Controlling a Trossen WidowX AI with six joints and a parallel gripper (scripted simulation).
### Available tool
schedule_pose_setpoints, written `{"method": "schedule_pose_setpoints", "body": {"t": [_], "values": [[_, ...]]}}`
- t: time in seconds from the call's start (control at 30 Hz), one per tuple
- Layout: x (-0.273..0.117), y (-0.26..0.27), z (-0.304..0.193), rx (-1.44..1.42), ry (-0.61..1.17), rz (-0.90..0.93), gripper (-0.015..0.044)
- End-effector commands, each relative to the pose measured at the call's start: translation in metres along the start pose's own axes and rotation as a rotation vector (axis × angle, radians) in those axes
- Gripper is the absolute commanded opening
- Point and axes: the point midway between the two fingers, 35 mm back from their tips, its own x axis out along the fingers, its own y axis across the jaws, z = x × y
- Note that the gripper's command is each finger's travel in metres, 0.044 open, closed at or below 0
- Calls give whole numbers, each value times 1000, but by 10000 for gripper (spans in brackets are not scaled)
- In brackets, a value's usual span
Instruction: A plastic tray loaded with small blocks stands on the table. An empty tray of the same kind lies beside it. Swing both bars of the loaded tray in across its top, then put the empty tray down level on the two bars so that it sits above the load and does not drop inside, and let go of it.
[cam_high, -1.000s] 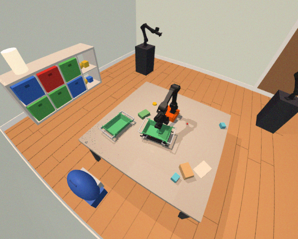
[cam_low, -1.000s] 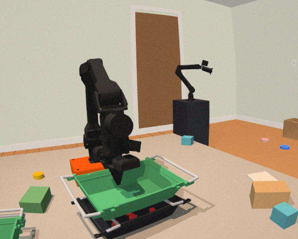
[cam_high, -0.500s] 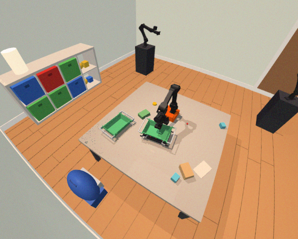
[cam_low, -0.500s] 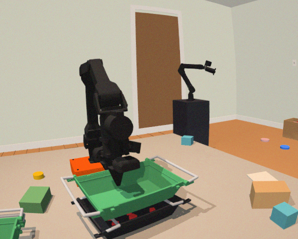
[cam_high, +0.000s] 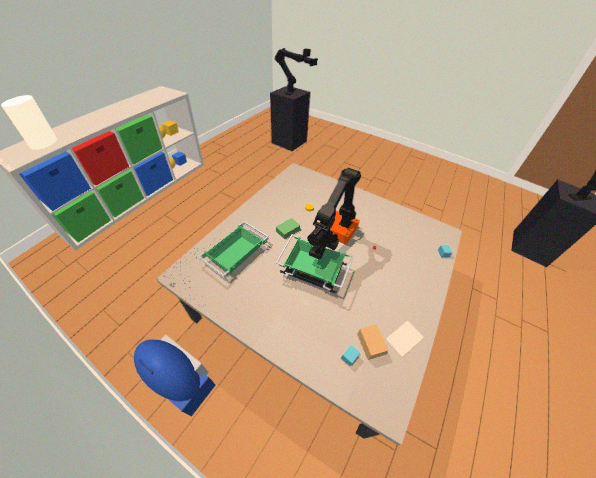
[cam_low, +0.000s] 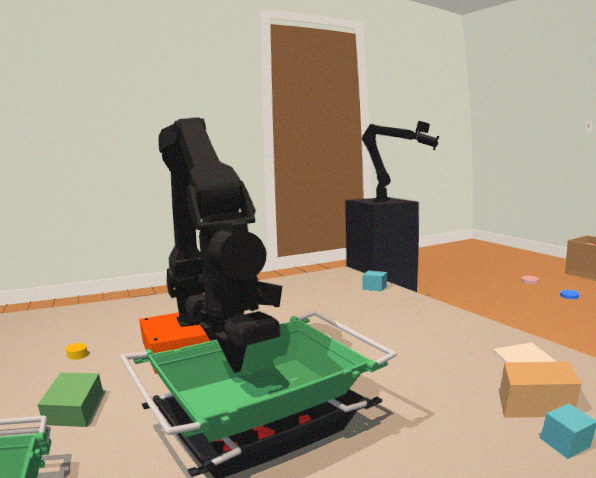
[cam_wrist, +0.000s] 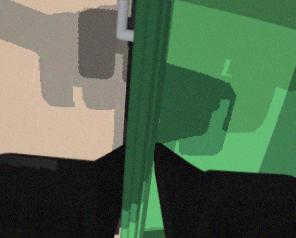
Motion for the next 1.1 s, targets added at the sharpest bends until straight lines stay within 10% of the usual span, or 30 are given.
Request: {"method": "schedule_pose_setpoints", "body": {"t": [0.0,1.07], "values": [[7,8,0,-2,2,38,0],[7,8,0,-2,2,38,0]]}}
